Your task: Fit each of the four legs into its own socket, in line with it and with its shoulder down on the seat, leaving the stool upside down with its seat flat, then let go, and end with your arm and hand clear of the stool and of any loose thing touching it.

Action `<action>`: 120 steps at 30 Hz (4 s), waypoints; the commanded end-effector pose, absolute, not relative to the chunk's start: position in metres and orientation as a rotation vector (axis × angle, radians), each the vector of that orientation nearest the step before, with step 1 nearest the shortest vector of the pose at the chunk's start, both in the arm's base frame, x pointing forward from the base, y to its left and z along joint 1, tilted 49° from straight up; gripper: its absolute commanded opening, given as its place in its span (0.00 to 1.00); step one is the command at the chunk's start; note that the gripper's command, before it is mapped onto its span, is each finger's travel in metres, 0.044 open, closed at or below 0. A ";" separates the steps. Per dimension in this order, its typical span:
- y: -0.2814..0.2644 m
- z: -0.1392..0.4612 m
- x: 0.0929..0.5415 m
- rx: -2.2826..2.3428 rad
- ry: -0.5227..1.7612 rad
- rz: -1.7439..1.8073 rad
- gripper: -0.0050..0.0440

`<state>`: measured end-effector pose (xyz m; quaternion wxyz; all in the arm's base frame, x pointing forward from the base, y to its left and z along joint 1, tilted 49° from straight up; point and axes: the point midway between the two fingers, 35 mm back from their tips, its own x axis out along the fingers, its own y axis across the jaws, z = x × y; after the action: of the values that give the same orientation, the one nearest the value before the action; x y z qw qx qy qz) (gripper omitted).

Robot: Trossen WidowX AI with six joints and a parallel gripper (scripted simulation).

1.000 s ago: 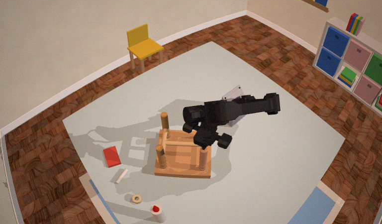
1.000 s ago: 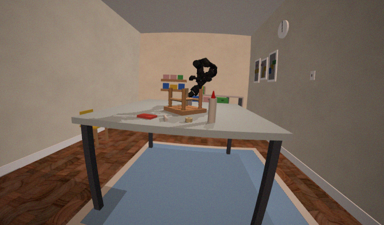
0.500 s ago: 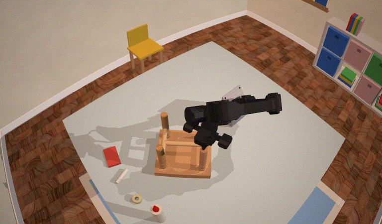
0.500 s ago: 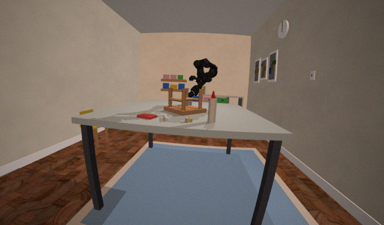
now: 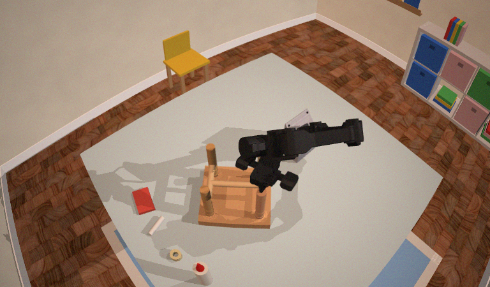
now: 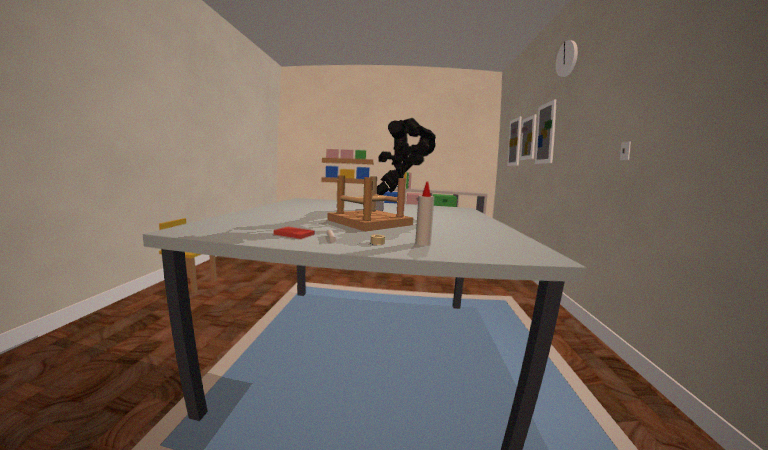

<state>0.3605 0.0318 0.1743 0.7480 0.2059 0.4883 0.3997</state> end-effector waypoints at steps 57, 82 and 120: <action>0.056 0.153 0.357 0.448 1.120 0.913 0.10; 0.058 0.151 0.357 0.448 1.120 0.913 0.10; 0.032 0.174 0.362 0.453 1.077 0.887 0.10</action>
<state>0.3613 0.0333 0.1740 0.7456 0.2073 0.4883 0.4034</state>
